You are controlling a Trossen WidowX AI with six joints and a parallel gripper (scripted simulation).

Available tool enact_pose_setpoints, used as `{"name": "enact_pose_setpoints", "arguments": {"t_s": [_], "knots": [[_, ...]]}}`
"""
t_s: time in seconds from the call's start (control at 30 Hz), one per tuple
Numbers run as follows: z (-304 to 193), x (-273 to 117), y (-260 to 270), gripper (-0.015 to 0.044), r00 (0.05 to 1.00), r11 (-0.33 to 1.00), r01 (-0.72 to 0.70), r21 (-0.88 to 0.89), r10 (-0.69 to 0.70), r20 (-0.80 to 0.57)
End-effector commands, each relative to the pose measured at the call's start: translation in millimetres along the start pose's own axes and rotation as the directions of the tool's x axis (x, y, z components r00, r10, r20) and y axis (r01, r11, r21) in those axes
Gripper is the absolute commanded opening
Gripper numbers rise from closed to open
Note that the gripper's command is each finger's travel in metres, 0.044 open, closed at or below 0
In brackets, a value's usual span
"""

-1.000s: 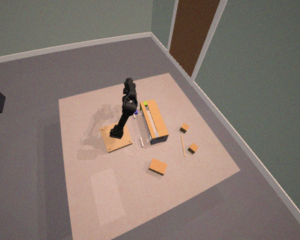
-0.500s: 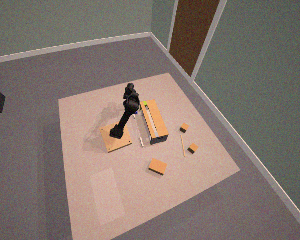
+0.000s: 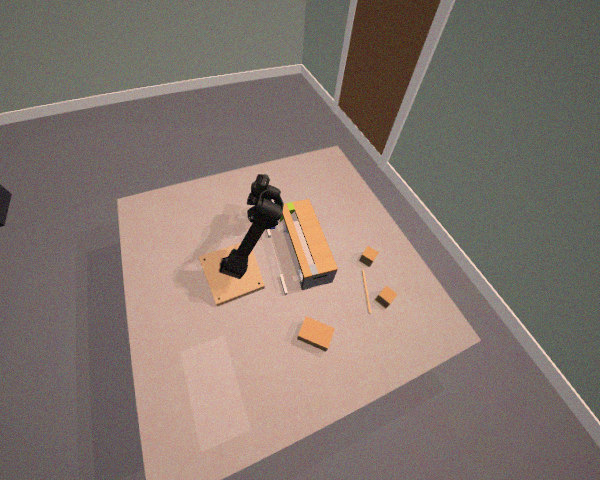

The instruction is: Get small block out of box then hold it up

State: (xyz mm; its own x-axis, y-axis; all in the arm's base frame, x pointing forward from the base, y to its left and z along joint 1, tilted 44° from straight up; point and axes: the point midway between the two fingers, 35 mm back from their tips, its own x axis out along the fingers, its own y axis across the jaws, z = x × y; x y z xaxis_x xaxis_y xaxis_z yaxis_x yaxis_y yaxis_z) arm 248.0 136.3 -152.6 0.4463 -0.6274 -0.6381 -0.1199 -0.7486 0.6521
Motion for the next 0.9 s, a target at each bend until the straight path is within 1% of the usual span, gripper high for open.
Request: {"name": "enact_pose_setpoints", "arguments": {"t_s": [0.0, 0.87], "knots": [[4.6, 7.3, 2.9, 0.0285, 1.0, 1.0, -0.01, -0.013, 0.01, 0.001], [20.8, 44.7, 4.2, 0.0285, 1.0, 1.0, -0.013, -0.013, 0.013, -0.001]]}}
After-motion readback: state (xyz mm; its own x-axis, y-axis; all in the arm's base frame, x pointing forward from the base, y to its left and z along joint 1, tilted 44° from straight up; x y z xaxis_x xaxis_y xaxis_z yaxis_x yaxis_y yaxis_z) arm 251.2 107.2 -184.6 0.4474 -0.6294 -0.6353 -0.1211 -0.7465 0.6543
